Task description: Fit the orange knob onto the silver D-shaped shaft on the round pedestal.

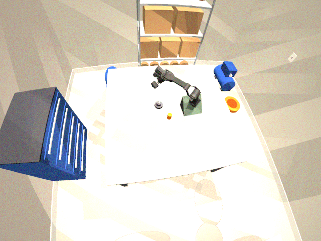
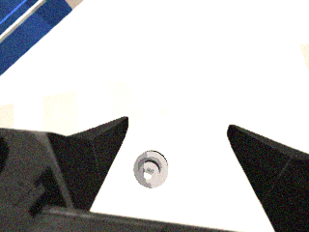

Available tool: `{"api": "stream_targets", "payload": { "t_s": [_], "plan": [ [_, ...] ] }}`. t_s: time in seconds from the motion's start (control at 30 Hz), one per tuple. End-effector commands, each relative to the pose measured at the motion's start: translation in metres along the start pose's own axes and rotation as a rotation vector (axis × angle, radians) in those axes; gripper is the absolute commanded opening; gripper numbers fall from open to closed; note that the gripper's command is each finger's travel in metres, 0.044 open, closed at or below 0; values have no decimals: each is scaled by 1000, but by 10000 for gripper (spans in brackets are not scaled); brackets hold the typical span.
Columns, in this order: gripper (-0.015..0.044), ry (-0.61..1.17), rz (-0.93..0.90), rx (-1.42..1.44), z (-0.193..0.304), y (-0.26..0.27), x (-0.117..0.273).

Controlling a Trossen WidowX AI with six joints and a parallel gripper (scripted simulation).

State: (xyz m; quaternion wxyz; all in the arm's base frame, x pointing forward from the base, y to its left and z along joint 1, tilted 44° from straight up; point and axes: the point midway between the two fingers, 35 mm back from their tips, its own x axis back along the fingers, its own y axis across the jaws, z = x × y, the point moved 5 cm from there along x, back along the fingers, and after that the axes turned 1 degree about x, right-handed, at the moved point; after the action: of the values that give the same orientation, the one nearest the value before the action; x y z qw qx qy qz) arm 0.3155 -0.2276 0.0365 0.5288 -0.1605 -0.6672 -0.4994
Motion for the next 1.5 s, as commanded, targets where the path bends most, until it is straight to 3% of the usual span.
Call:
{"api": "stream_targets", "payload": {
  "t_s": [0.0,0.43,0.67,0.83,1.47],
  "plan": [
    [440,144,-32,247,53,37,6],
    [440,538,-245,975,220,103,45],
    [440,543,-249,983,223,100,46],
    [440,542,-250,983,241,99,18],
    [440,542,-249,983,256,97,-8]
  ]
}}
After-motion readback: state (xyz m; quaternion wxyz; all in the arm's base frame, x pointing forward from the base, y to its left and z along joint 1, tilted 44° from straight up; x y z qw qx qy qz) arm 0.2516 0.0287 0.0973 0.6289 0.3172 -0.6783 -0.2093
